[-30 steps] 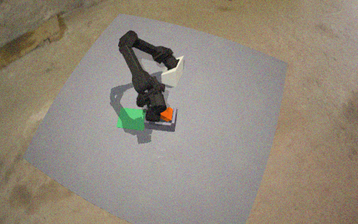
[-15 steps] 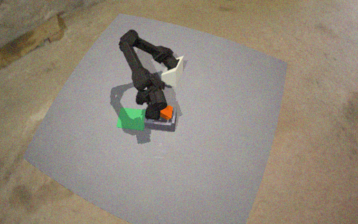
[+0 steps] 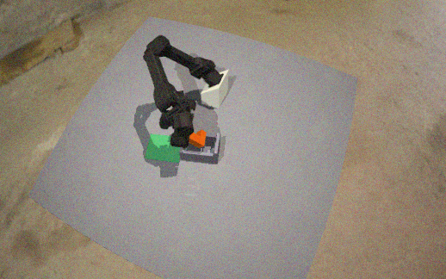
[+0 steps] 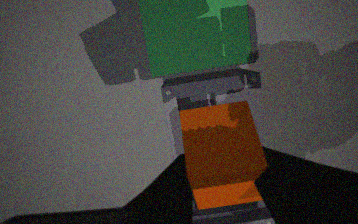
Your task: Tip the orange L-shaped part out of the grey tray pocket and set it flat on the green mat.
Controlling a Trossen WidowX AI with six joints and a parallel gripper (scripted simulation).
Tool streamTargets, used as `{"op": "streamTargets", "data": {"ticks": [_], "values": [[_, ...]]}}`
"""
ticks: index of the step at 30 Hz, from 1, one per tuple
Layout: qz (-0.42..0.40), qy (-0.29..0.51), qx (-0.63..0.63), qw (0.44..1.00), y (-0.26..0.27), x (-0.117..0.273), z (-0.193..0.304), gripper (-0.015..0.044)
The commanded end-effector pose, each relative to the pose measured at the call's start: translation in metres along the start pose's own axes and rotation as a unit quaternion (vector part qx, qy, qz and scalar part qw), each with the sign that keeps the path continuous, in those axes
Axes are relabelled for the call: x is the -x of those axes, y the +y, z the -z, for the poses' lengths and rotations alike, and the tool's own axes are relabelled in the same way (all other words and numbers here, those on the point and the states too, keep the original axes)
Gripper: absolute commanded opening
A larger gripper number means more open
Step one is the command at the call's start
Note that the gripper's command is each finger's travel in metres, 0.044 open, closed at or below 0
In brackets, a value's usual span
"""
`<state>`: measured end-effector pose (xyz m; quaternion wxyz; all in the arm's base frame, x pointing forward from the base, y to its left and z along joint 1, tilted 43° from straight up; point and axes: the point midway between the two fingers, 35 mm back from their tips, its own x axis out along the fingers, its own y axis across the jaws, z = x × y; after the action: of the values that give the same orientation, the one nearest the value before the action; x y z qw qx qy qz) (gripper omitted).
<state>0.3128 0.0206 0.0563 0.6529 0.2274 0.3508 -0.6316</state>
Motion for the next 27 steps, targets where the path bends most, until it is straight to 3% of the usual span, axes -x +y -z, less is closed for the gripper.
{"op": "streamTargets", "data": {"ticks": [1,27], "values": [[-0.002,-0.003,0.001,1.000,-0.002,0.001,-0.022,0.0000],[-0.002,-0.005,0.001,1.000,-0.012,0.002,-0.130,0.0000]]}}
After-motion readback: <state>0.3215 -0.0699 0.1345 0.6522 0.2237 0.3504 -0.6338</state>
